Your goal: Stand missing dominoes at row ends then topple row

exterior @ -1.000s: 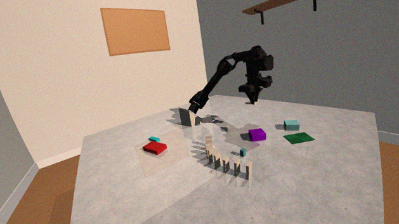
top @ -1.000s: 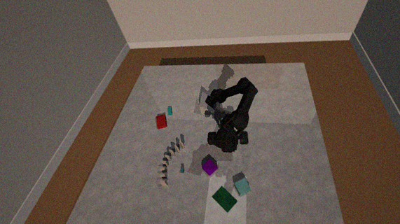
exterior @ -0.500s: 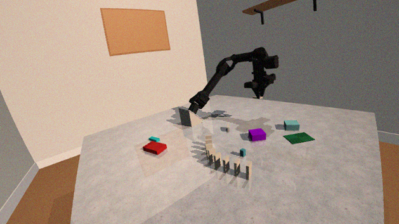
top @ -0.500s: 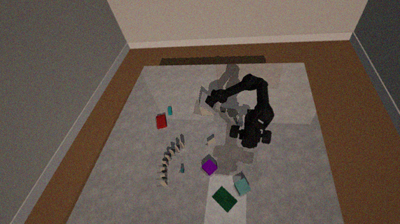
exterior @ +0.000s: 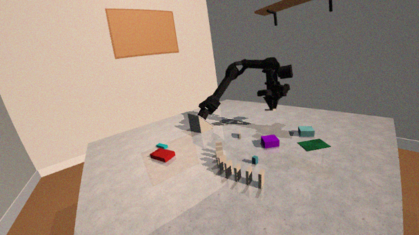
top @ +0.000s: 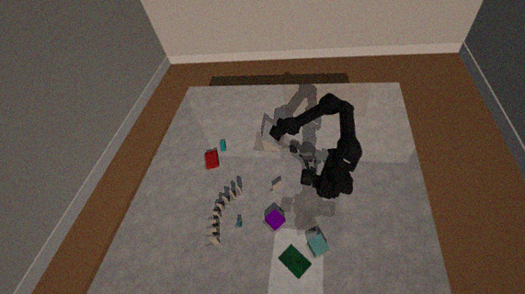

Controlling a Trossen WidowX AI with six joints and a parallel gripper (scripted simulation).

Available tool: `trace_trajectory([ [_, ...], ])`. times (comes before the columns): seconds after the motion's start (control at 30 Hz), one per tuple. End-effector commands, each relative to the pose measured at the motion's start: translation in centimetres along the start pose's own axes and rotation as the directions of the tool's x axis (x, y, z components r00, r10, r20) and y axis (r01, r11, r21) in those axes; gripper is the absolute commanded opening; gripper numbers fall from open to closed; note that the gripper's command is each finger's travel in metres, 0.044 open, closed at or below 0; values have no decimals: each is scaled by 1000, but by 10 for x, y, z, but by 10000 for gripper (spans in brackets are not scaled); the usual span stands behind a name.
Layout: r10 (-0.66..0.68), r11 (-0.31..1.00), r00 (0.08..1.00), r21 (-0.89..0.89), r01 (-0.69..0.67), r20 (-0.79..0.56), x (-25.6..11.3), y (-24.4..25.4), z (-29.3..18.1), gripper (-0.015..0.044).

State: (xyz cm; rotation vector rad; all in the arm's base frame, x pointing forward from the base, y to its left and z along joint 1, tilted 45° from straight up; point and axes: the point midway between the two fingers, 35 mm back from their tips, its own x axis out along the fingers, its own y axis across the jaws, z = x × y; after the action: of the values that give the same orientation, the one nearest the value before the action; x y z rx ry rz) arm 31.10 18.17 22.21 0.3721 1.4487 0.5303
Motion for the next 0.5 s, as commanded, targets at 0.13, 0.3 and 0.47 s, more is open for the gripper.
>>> trace_trajectory([
  [0.13, -97, 994, 989, -38, 102, 113, 16, -2, 4, 107],
  [0.3, -144, 986, 969, -51, 157, 199, 24, -1, 7, 107],
  [0.47, -177, 978, 940, -54, 201, 291, 30, 0, 11, 107],
])
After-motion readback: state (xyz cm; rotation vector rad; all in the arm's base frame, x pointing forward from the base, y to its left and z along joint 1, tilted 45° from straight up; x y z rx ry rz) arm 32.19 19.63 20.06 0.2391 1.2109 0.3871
